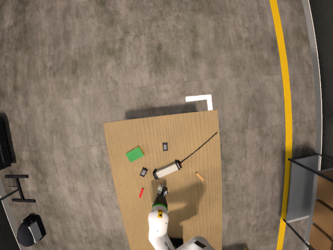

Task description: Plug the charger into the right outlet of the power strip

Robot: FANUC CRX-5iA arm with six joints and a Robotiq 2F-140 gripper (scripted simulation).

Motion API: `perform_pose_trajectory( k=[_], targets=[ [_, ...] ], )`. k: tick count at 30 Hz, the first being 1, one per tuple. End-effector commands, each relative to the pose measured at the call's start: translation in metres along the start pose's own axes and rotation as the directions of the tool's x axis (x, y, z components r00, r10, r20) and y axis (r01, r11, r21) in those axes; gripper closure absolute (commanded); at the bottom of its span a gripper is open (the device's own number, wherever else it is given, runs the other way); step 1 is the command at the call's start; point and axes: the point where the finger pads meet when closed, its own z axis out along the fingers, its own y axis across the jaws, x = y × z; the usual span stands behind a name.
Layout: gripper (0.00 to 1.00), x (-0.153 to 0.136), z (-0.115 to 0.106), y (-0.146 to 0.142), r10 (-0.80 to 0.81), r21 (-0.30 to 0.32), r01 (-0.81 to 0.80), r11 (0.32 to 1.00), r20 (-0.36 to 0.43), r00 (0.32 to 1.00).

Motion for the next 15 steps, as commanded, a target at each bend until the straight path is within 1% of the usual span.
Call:
perform_pose_trajectory(
  k=[1, 2, 3, 15],
  targets=[
    [0.62, 0.0004, -0.0003, 0.0003, 0.000, -0.001, 0.000, 1.000, -0.001, 1.000],
    [0.62, 0.0004, -0.0003, 0.0003, 0.000, -0.001, 0.000, 1.000, -0.001, 1.000],
    [0.90, 0.0004, -0.0003, 0.0003, 0.000, -0.001, 0.000, 1.000, -0.001, 1.000],
    [0.90, 0.0004, -0.0003, 0.0003, 0.000, -0.001, 0.000, 1.000, -0.001, 1.000]
  ],
)
